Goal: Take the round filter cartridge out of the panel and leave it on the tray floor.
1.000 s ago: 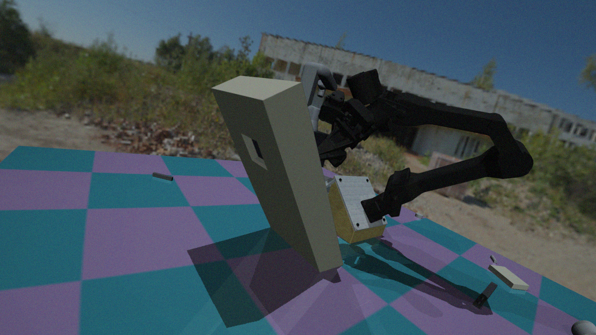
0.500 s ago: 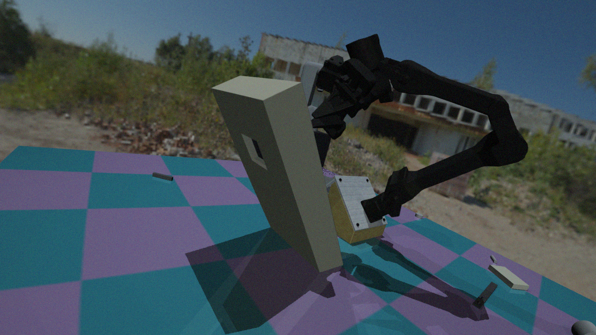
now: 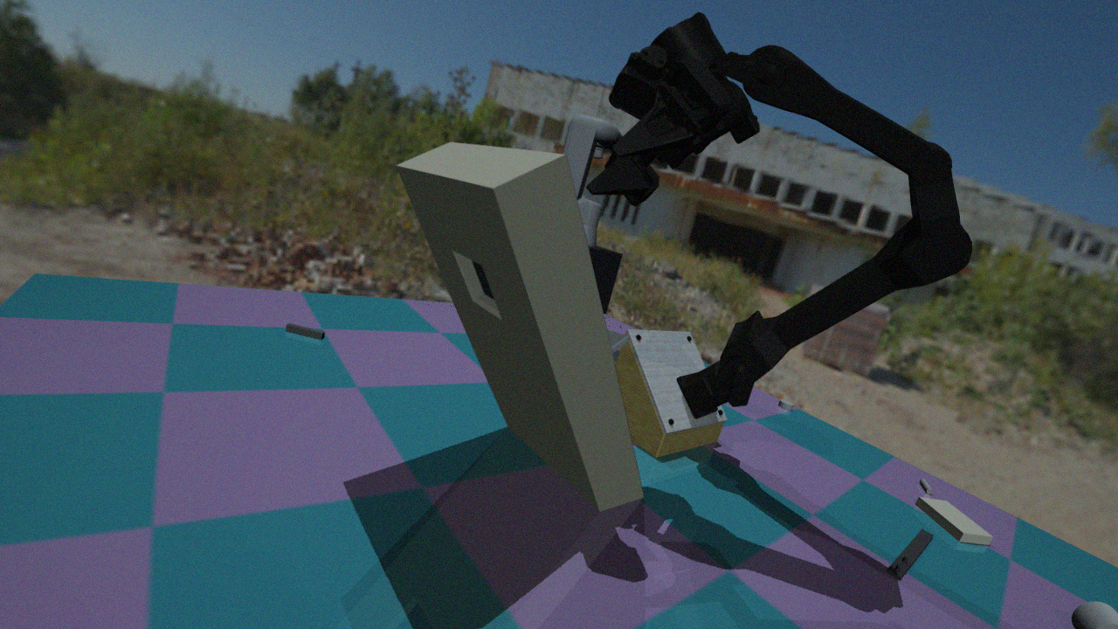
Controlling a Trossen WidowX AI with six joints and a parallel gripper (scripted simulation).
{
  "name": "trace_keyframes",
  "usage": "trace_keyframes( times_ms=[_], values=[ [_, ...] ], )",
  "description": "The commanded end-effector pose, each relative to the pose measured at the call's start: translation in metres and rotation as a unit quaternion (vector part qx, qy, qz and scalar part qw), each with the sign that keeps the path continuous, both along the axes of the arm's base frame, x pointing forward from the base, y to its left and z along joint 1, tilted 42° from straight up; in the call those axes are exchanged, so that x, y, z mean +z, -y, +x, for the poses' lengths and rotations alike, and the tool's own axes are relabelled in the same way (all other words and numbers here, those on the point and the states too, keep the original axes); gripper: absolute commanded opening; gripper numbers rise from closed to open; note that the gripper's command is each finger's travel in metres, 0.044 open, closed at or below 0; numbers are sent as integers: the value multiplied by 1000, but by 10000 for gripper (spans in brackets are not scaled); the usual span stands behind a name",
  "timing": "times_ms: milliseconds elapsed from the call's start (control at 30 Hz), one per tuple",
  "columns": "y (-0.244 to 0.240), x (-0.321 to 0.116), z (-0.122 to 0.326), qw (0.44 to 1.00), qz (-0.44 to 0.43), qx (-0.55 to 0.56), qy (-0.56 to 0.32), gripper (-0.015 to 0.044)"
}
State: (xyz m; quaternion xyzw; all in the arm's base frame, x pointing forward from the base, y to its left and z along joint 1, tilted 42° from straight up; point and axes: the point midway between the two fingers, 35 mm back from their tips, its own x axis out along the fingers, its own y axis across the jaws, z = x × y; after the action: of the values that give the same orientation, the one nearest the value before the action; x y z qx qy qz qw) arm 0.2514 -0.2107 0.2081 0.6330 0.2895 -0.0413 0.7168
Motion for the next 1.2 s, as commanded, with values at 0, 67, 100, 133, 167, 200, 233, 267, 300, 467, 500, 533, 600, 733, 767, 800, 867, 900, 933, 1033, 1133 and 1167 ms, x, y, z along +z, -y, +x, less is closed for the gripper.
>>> trace_keyframes(
  times_ms=[0, 67, 100, 133, 167, 200, 233, 267, 300, 467, 500, 533, 600, 733, 767, 800, 867, 900, 933, 1033, 1133, 1167],
  values=[
    [-24, -32, -5, 991, -87, 104, -11, 305],
    [-39, -47, -10, 976, -136, 169, -9, 305],
    [-46, -55, -13, 966, -159, 202, -6, 305],
    [-54, -62, -17, 955, -181, 236, -2, 305],
    [-61, -68, -20, 941, -201, 271, 4, 305],
    [-68, -73, -23, 929, -216, 299, 9, 305],
    [-71, -76, -25, 922, -225, 316, 13, 305],
    [-72, -77, -26, 919, -228, 321, 14, 305],
    [-72, -77, -26, 919, -228, 321, 14, 305],
    [-72, -77, -26, 919, -228, 321, 14, 305],
    [-72, -77, -26, 919, -228, 321, 14, 305],
    [-72, -77, -26, 919, -228, 321, 14, 305],
    [-73, -77, -26, 919, -228, 321, 14, 305],
    [-75, -81, -23, 919, -228, 321, 14, 305],
    [-76, -82, -22, 919, -228, 321, 13, 305],
    [-76, -83, -21, 919, -228, 321, 13, 305],
    [-78, -85, -19, 919, -228, 321, 13, 305],
    [-79, -87, -18, 919, -228, 321, 13, 305],
    [-79, -88, -17, 919, -229, 321, 13, 305],
    [-82, -91, -14, 919, -229, 321, 13, 305],
    [-84, -94, -11, 919, -229, 321, 13, 305],
    [-85, -95, -10, 919, -229, 321, 13, 305]
  ],
)
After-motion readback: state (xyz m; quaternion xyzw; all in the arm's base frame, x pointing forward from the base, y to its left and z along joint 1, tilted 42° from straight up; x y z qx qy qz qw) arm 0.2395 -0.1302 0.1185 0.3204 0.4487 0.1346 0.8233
